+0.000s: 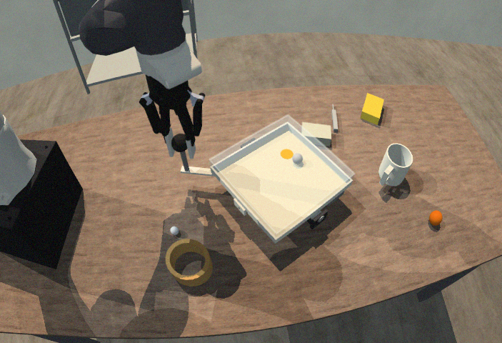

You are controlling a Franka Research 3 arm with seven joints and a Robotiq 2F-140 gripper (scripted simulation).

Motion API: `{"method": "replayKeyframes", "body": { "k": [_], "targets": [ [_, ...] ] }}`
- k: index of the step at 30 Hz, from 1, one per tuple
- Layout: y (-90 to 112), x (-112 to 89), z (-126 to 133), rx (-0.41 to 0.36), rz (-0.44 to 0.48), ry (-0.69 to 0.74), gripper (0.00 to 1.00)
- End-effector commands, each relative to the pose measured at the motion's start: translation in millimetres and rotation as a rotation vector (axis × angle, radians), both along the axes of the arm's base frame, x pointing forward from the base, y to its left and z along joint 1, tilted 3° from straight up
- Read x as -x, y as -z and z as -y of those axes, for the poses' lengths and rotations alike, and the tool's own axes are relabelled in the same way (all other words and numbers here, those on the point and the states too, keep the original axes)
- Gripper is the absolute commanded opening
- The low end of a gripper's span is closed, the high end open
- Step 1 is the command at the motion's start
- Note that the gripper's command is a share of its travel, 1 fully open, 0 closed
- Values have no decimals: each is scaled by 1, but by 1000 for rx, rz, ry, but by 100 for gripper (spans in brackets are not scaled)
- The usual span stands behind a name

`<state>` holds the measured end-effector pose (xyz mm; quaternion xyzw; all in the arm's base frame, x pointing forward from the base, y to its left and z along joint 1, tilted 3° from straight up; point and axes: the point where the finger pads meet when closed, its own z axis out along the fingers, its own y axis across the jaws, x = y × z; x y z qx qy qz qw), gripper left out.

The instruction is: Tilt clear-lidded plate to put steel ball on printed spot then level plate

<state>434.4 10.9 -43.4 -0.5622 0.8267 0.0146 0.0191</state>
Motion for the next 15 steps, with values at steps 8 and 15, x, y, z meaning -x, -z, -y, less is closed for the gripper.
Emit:
{"method": "replayKeyframes", "body": {
  "k": [8, 15],
  "targets": [
    [2, 1, 2, 1, 1, 0, 0],
    [3, 1, 3, 1, 1, 0, 0]
  ]
}}
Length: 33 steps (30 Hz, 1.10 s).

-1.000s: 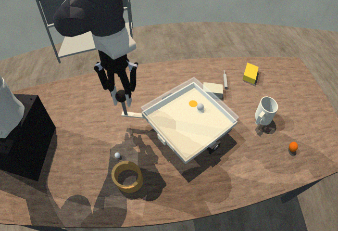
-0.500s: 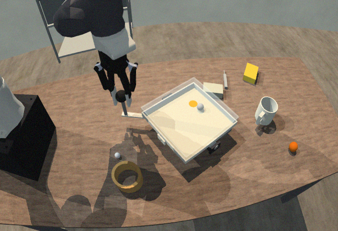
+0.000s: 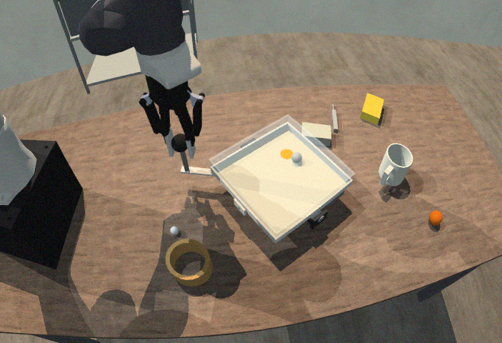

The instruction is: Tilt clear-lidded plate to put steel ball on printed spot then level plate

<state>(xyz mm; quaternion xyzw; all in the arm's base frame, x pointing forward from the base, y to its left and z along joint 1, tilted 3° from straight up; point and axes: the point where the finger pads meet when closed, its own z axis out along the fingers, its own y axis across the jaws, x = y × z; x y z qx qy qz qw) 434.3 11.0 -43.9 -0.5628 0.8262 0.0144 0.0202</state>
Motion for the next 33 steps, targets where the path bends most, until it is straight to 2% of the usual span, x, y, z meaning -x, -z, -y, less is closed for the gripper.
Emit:
{"method": "replayKeyframes", "body": {
  "k": [1, 23, 33],
  "targets": [
    [3, 1, 3, 2, -1, 1, 0],
    [3, 3, 6, 2, -1, 1, 0],
    [-3, -1, 5, 2, -1, 1, 0]
  ]
}}
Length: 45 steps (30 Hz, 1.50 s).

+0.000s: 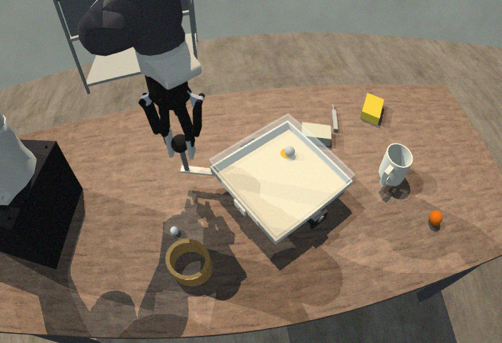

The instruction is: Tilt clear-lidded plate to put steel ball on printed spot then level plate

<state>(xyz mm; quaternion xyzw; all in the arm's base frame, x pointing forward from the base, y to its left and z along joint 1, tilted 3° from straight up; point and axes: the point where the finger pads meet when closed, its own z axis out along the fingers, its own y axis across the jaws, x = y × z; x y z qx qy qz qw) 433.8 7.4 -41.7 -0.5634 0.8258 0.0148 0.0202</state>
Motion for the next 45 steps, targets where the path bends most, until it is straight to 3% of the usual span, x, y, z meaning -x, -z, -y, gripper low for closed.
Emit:
{"method": "replayKeyframes", "body": {
  "k": [1, 45],
  "targets": [
    [-1, -1, 1, 2, 0, 3, 0],
    [2, -2, -5, 2, 0, 3, 0]
  ]
}}
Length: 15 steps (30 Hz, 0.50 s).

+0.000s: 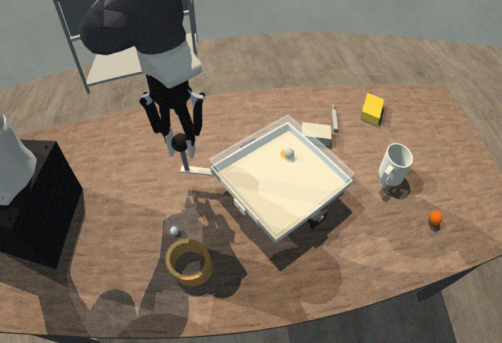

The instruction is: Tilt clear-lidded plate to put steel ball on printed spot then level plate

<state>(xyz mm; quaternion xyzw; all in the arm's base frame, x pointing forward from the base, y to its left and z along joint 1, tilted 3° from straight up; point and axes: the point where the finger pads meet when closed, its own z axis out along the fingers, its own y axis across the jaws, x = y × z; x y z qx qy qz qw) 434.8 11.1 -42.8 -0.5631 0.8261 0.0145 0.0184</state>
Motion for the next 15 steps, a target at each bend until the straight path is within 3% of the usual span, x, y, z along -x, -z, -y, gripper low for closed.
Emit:
{"method": "replayKeyframes", "body": {
  "k": [1, 15],
  "targets": [
    [1, -1, -1, 0, 2, 2, 0],
    [-1, 0, 3, 0, 2, 2, 0]
  ]
}}
